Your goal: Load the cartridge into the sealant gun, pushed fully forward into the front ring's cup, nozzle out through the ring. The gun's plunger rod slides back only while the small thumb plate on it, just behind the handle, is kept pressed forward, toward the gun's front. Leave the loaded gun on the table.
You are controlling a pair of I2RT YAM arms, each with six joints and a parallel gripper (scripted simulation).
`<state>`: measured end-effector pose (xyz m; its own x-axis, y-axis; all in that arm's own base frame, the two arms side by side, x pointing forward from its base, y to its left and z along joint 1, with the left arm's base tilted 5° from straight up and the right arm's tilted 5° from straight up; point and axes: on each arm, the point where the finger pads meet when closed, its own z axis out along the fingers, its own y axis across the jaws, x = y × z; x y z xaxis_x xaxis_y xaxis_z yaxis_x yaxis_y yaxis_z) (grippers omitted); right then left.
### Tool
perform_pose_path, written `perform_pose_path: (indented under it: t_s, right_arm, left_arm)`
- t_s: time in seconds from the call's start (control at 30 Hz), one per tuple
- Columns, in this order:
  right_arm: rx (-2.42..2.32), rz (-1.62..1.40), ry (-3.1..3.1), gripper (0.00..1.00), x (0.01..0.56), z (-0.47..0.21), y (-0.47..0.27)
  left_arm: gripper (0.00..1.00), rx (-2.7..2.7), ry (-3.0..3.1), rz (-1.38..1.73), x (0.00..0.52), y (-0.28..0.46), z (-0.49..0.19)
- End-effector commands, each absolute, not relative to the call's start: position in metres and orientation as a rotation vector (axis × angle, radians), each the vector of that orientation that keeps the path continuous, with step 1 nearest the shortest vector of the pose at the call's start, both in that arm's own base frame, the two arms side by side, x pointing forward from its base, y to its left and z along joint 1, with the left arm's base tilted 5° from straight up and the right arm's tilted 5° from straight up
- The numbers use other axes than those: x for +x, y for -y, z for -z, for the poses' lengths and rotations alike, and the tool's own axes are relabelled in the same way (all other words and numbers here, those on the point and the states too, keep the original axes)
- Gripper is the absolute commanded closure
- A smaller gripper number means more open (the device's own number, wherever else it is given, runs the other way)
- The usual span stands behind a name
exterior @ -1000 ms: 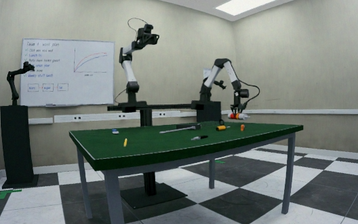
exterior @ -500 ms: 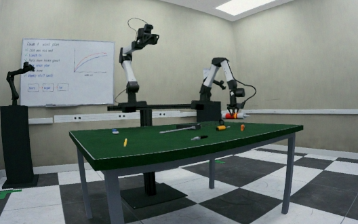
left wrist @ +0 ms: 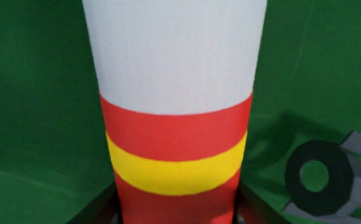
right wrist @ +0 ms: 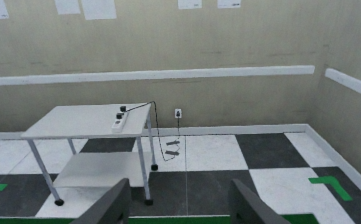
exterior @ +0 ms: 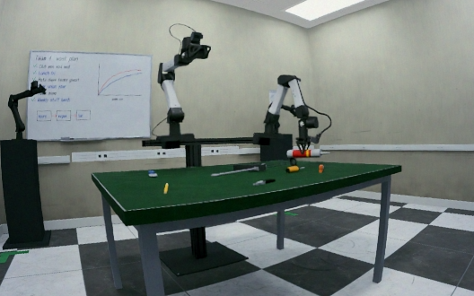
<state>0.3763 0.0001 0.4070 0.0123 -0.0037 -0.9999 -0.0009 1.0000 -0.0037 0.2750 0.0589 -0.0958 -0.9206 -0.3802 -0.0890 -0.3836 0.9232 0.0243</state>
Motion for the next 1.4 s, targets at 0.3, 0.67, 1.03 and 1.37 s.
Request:
perform_pose_path:
  t_s: [0.3, 0.67, 1.03, 1.37]
  right_arm:
    - [-0.004, -0.005, -1.556, 0.49, 0.376, -0.411, -0.002]
    - [-0.004, -0.005, -1.556, 0.49, 0.376, -0.411, -0.002]
    - [-0.004, -0.005, -1.556, 0.49, 0.376, -0.411, -0.002]
    - [-0.004, -0.005, -1.556, 0.49, 0.376, -0.411, -0.002]
  left_arm:
    - [0.99, -1.011, -2.804, -0.045, 0.27, -0.041, 0.088]
    - [0.99, -1.359, -2.656, -0.003, 0.246, -0.02, 0.093]
    - [0.99, -1.628, -2.502, 0.03, 0.226, -0.008, 0.097]
    - [0.99, -1.661, -2.472, 0.044, 0.223, -0.003, 0.096]
